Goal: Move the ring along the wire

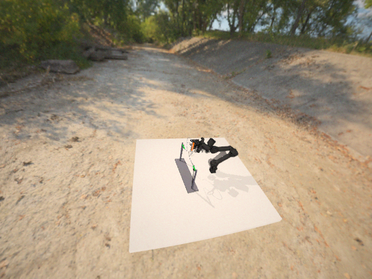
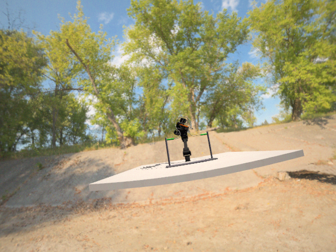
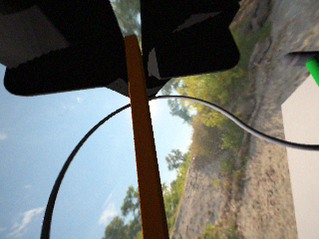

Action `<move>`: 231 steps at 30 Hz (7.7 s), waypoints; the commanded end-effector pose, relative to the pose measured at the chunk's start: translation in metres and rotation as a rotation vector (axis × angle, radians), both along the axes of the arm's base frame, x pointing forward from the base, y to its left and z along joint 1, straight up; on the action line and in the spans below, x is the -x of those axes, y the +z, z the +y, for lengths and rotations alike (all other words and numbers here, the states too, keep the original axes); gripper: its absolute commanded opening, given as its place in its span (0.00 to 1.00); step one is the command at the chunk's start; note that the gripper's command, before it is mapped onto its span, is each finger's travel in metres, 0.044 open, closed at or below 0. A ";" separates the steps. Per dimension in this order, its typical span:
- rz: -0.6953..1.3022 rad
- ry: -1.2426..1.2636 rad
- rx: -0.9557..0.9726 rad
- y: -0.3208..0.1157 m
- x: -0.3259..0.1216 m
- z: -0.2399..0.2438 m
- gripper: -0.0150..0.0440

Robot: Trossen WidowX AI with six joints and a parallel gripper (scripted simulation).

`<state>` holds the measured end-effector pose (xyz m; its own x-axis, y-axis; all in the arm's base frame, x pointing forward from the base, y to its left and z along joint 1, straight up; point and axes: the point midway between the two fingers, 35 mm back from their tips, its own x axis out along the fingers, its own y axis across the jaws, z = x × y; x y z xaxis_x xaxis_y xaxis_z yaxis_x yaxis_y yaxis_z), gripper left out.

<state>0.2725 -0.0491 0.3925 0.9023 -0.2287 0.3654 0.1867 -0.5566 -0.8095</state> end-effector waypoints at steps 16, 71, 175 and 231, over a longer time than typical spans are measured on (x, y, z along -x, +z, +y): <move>-0.016 -0.047 -0.045 -0.022 0.003 -0.012 0.00; 0.164 -0.071 -1.348 -0.206 0.007 0.011 0.00; 0.230 0.044 -2.132 -0.254 0.016 0.190 0.00; 0.235 0.044 -2.130 -0.269 0.020 0.198 0.53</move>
